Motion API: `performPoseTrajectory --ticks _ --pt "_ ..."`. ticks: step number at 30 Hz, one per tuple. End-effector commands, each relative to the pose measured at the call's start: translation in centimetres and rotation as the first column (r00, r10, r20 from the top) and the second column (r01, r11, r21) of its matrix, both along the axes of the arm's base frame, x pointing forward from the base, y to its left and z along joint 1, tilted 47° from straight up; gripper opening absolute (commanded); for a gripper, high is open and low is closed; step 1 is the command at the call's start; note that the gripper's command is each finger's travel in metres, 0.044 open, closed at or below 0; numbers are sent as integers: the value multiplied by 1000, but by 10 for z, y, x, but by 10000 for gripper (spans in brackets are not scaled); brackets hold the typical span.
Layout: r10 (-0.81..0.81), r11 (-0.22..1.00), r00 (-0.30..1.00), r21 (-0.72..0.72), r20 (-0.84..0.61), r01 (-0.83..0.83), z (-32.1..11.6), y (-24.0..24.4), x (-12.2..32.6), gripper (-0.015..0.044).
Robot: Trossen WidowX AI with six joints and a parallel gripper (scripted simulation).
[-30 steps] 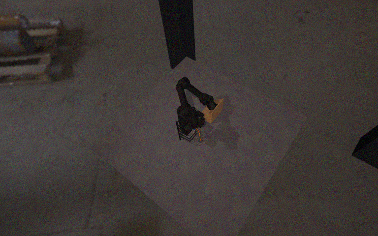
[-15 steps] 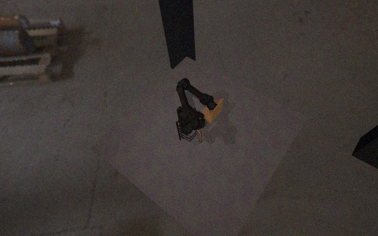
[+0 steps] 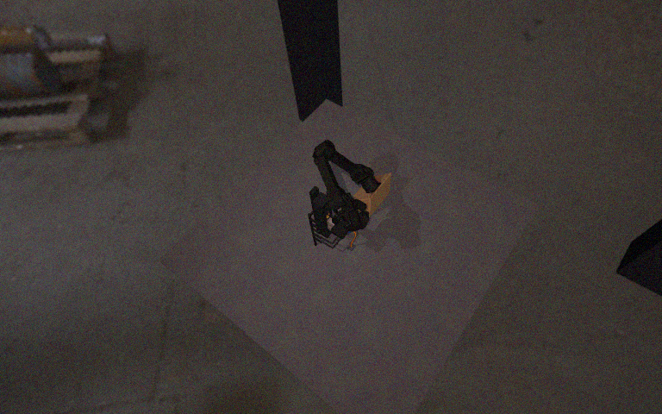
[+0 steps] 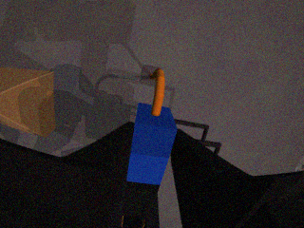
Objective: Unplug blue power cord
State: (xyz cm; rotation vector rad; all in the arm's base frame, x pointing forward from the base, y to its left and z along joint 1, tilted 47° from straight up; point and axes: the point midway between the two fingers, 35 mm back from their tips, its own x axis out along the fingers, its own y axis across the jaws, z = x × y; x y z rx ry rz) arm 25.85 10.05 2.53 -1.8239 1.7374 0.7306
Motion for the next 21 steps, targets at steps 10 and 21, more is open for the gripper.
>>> performPoseTrajectory --ticks 10,21 --pt "-7 1000 1000 5 11 7 4 -6 3 341" --pt "-7 1000 1000 9 11 7 -30 44 1 440"
